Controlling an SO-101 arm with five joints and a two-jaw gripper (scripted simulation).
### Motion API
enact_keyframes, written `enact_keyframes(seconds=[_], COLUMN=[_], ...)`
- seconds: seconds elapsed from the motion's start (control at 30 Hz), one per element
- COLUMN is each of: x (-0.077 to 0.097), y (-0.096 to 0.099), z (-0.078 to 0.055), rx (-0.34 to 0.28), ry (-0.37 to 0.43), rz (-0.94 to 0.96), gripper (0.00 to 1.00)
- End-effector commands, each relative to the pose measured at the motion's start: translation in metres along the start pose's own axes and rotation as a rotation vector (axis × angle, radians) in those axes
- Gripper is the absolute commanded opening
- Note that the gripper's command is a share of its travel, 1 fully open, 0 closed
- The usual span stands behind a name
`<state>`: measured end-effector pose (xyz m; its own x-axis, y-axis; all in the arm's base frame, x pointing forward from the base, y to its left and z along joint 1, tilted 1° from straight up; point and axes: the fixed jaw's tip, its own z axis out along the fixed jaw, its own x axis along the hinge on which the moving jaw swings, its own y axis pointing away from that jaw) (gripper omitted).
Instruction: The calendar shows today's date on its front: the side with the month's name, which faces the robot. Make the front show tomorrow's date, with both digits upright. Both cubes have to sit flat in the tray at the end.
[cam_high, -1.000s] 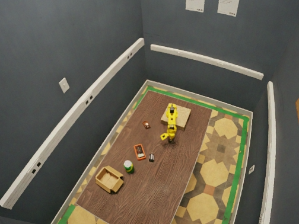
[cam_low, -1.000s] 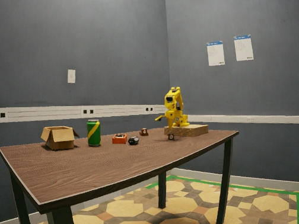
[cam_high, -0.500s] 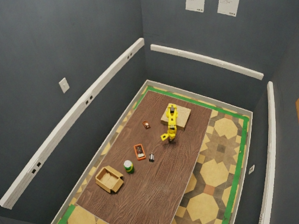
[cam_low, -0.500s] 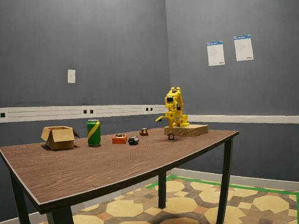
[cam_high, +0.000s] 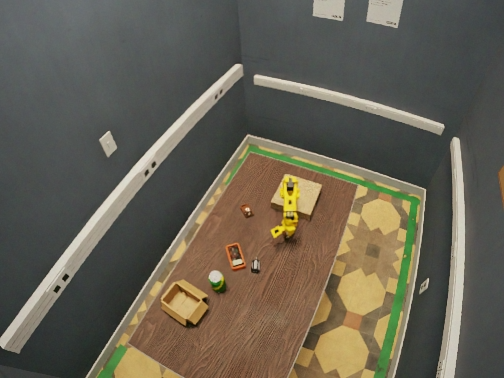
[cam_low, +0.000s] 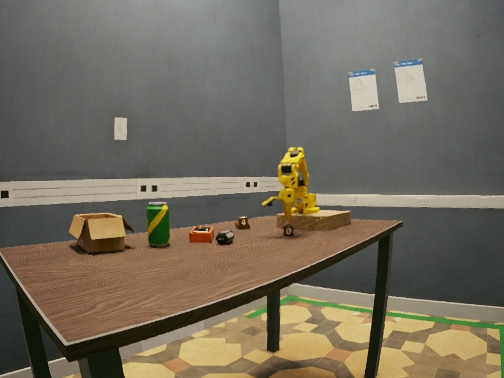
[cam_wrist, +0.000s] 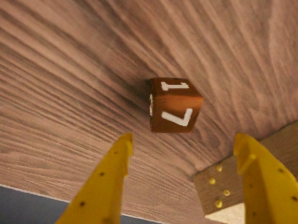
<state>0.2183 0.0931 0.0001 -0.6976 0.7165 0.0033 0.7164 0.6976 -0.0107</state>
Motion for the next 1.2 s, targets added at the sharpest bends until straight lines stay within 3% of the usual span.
enact_keyframes(seconds=[0.0, 0.6, 1.17], x=[0.001, 0.001, 0.001], y=[0.001, 0.001, 0.0], z=[0.006, 0.031, 0.039], rx=[0.003, 0.003, 0.003], ry=[0.002, 0.002, 0.002], rz=[0.006, 0.006, 0.006], gripper=[0.35, 0.35, 0.35])
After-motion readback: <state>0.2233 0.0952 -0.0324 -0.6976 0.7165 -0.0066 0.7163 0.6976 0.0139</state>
